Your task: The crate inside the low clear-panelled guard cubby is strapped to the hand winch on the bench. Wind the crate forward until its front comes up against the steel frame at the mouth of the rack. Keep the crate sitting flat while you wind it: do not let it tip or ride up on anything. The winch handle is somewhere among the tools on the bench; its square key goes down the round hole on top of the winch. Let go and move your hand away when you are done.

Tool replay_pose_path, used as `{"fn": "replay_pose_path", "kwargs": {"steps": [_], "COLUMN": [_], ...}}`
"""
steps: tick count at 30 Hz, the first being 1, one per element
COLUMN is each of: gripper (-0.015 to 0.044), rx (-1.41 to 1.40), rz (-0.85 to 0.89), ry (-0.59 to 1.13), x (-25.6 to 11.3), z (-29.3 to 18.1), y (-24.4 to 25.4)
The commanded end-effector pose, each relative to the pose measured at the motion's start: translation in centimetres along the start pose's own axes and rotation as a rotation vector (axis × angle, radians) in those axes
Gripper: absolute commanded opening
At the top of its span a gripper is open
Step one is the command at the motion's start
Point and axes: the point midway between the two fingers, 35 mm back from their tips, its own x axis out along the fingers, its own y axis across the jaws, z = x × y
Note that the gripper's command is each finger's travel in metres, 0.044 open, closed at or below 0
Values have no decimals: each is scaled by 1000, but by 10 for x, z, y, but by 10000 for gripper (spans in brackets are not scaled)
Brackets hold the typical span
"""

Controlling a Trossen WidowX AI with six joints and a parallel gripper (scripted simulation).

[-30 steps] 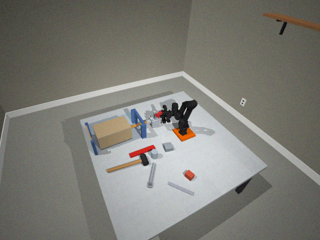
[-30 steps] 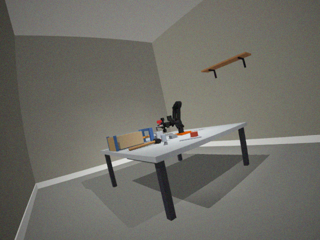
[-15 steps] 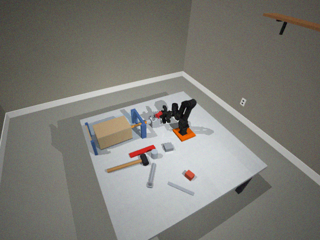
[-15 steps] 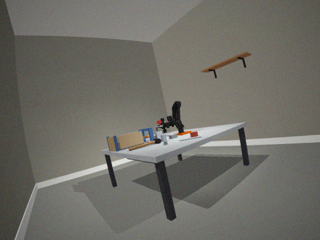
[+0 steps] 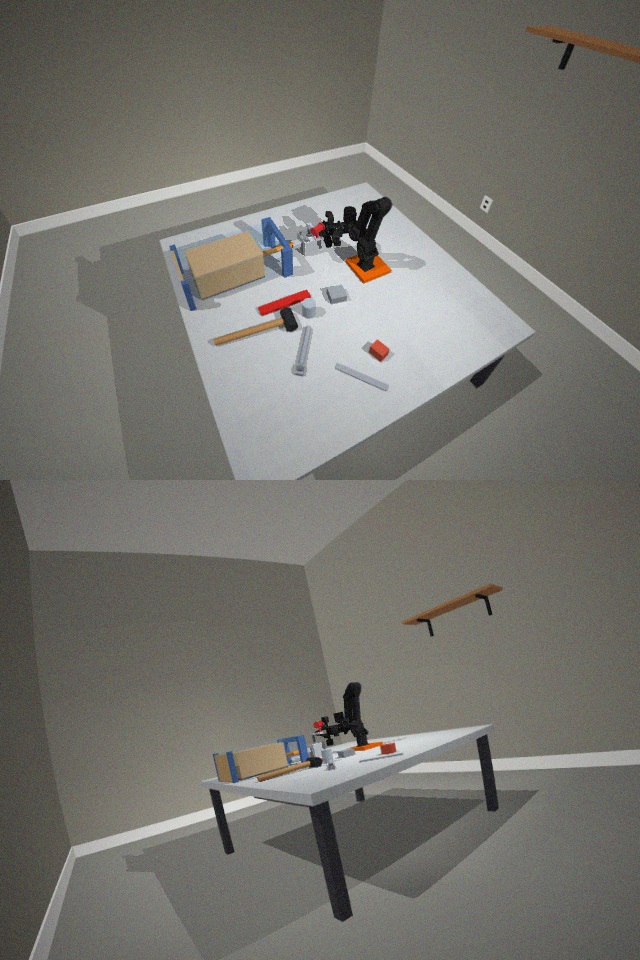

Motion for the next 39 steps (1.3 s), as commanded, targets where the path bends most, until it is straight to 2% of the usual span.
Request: {"fn": "replay_pose_path", "kwargs": {"steps": [1, 39], "gripper": [0, 0], "rx": [1, 1], "rz": [-2, -2], "ry": [0, 0], "x": [0, 0], "z": [0, 0], "y": [0, 6]}}
